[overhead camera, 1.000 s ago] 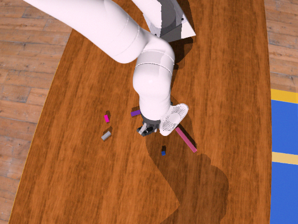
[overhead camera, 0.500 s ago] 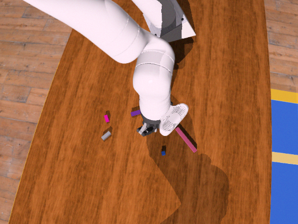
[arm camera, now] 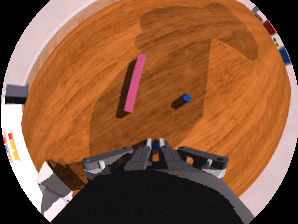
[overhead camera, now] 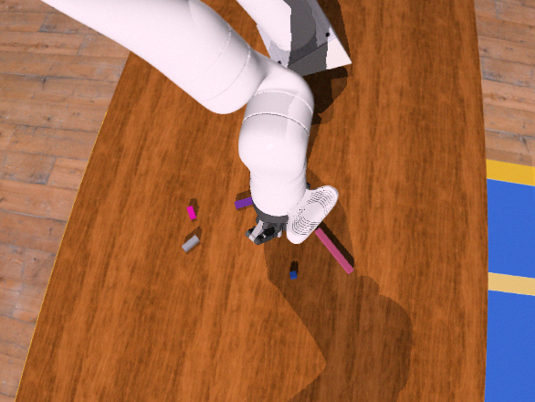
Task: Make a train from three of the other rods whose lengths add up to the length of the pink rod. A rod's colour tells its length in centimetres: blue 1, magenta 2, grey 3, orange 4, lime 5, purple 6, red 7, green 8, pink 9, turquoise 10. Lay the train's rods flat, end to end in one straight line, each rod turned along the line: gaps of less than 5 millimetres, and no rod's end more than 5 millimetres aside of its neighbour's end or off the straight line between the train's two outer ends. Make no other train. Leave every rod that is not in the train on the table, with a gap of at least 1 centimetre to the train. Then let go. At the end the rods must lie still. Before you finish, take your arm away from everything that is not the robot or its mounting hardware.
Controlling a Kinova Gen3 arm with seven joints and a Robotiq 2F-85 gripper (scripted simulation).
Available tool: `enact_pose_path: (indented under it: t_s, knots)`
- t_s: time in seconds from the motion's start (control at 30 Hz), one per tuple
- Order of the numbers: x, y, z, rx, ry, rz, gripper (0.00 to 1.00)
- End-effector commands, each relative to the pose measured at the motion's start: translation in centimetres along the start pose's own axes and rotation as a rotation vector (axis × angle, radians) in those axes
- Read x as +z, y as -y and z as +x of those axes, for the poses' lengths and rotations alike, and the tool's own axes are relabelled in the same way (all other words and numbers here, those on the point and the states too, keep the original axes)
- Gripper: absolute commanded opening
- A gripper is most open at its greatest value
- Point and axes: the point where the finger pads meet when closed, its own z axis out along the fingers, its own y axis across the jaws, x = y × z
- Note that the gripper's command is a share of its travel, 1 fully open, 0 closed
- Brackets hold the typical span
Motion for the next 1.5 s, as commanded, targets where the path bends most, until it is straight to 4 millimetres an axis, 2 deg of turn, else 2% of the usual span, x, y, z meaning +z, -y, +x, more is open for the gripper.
enact_pose_path:
  t_s: [0.0, 0.13, 0.17, 0.23, 0.27, 0.33, 0.37, 0.5, 0.53, 1.07, 1.23, 1.47]
  knots:
    - [-0.1, 0.0, 0.0, 0.000, -0.001, -0.001, 0.05]
    - [-0.1, 0.0, 0.0, 0.000, -0.001, -0.001, 0.08]
    - [-0.1, 0.0, 0.0, 0.000, -0.001, -0.001, 0.12]
    - [-0.1, 0.0, 0.0, 0.000, -0.001, -0.001, 0.12]
    - [-0.1, 0.0, 0.0, 0.000, -0.001, -0.001, 0.16]
    - [-0.1, 0.0, 0.0, 0.000, -0.001, -0.001, 0.16]
    - [-0.1, 0.0, 0.0, 0.000, -0.001, -0.001, 0.20]
    - [-0.1, 0.0, 0.0, 0.000, -0.001, -0.001, 0.20]
    - [-0.1, 0.0, 0.0, 0.000, -0.001, -0.001, 0.24]
    - [-0.5, 0.0, 0.0, 0.000, -0.001, -0.001, 0.24]
    - [-2.1, 0.0, 0.0, 0.000, -0.001, -0.001, 0.24]
    - [-5.6, 0.0, 0.0, 0.000, -0.001, -0.001, 0.24]
